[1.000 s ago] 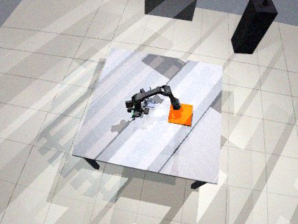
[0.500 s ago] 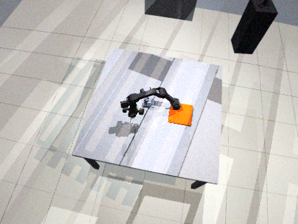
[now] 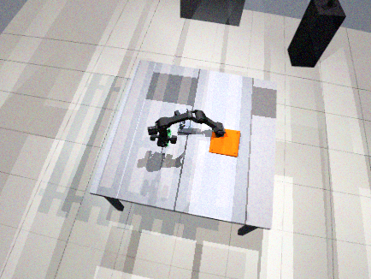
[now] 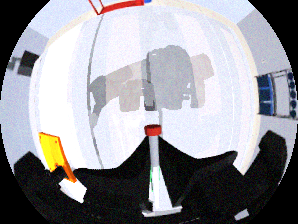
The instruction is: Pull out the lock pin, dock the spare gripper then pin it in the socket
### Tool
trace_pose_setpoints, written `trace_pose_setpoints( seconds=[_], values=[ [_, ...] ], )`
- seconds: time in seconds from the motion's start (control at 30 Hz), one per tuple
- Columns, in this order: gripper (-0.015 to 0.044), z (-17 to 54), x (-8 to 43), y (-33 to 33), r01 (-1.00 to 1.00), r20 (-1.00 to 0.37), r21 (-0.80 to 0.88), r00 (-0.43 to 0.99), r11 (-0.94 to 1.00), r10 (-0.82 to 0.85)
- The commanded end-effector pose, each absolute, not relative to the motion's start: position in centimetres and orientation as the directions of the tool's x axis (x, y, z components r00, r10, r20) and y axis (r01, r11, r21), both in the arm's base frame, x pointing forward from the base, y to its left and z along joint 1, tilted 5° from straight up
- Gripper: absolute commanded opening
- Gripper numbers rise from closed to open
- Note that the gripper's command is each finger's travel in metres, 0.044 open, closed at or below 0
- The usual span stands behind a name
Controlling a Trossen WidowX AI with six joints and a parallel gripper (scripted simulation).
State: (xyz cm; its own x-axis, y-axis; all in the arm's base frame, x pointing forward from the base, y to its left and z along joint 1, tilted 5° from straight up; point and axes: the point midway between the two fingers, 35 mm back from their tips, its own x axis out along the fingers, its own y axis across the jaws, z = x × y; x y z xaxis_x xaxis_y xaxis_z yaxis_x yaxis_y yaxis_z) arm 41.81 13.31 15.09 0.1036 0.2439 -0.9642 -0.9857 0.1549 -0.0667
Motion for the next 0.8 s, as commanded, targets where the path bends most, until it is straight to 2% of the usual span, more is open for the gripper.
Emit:
trace_pose_setpoints(
  seconds=[0.0, 0.77],
  values=[
    [0.0, 14.3, 41.7, 13.3, -0.986, -0.966, -0.058, 0.095, 0.156, 0.242],
    [0.0, 11.1, 42.1, 13.5, -0.984, -0.961, -0.085, 0.122, 0.157, 0.249]
  ],
)
